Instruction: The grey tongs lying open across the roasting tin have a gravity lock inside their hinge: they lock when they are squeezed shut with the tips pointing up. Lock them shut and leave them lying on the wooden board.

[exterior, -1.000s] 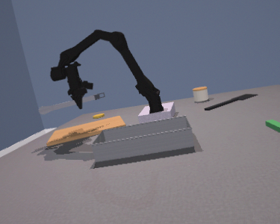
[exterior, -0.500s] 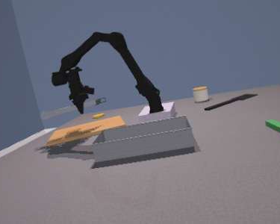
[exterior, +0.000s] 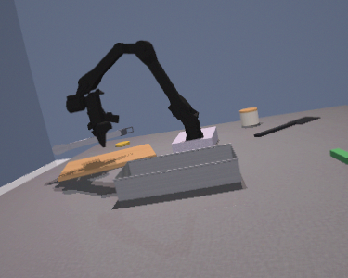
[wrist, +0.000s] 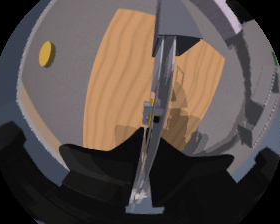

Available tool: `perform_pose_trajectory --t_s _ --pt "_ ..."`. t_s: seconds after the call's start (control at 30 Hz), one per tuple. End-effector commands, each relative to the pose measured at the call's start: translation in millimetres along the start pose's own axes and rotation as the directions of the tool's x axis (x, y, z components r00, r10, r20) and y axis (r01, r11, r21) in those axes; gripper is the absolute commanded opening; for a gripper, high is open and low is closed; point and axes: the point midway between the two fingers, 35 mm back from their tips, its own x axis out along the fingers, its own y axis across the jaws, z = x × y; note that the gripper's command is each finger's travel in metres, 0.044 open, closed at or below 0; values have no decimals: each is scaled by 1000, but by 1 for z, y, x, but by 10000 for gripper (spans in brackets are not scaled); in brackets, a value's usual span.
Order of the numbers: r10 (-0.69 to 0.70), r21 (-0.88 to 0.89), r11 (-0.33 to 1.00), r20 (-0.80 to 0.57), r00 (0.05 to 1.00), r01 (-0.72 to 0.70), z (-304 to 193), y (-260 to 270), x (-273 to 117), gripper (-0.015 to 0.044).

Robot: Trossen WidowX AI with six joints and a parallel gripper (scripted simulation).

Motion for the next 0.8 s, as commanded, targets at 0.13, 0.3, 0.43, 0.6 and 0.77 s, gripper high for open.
perform_pose_trajectory --t_s 0.13,0.3,0.43,0.6,0.77 --pt "1 6 1000 5 1000 -1 3 -1 13 -150" --pt "1 6 1000 5 1000 -1 4 -2 20 -150" --pt "1 6 1000 5 1000 -1 4 -2 20 -150" --pt "-2 0 1000 3 1000 2 3 -2 19 -19" --pt "-2 0 1000 3 1000 2 3 -2 19 113"
